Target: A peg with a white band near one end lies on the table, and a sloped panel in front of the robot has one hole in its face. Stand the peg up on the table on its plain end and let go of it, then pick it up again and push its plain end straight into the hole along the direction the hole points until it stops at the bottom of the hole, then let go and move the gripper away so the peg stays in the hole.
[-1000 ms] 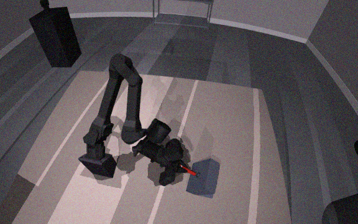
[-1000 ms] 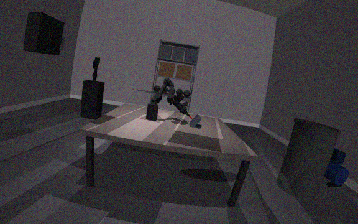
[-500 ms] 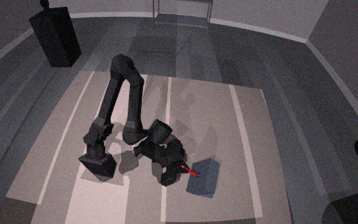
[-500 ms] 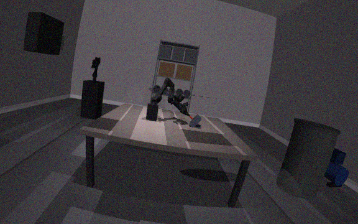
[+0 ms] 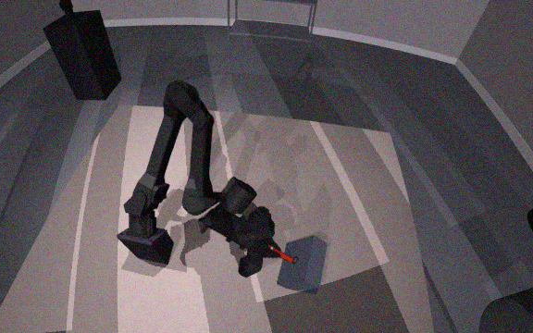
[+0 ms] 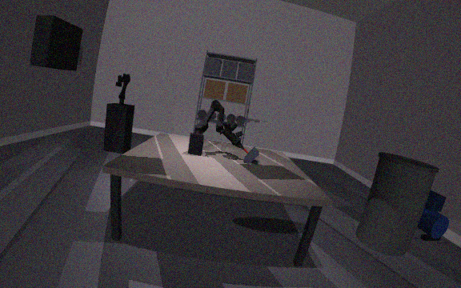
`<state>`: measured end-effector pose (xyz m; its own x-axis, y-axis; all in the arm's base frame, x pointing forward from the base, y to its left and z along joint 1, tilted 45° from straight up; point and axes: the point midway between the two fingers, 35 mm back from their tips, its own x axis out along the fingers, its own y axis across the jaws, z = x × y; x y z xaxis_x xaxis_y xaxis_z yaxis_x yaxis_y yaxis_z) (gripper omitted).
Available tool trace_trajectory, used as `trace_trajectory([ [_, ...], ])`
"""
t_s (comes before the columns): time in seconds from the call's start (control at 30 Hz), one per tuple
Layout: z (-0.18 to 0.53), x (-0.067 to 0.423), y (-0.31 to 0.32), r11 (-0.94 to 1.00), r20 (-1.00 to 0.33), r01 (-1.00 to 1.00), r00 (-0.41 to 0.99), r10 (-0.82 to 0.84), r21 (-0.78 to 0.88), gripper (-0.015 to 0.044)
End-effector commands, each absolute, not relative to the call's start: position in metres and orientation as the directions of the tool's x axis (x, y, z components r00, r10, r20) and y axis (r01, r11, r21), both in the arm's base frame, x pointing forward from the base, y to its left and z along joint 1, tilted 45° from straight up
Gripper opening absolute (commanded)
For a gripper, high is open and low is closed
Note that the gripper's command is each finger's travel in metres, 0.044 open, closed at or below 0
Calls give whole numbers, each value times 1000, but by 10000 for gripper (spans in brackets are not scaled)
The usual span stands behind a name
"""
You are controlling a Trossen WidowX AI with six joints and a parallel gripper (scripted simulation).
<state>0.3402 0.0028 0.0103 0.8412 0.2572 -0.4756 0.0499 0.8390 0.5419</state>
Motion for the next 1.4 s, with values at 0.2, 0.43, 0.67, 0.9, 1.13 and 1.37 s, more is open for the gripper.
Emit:
trace_trajectory([
  [0.2, 15, 344, 1, 840, -471, 44, 844, 259, 540, 0],
  [0.43, 16, 345, 2, 840, -470, 44, 844, 259, 540, 0],
  [0.67, 13, 348, 2, 840, -470, 44, 844, 259, 540, 0],
  [0.9, 11, 349, 3, 840, -470, 44, 844, 259, 540, 0],
  [1.13, 10, 351, 3, 840, -470, 44, 844, 259, 540, 0],
  [1.37, 9, 353, 3, 840, -470, 44, 844, 259, 540, 0],
])
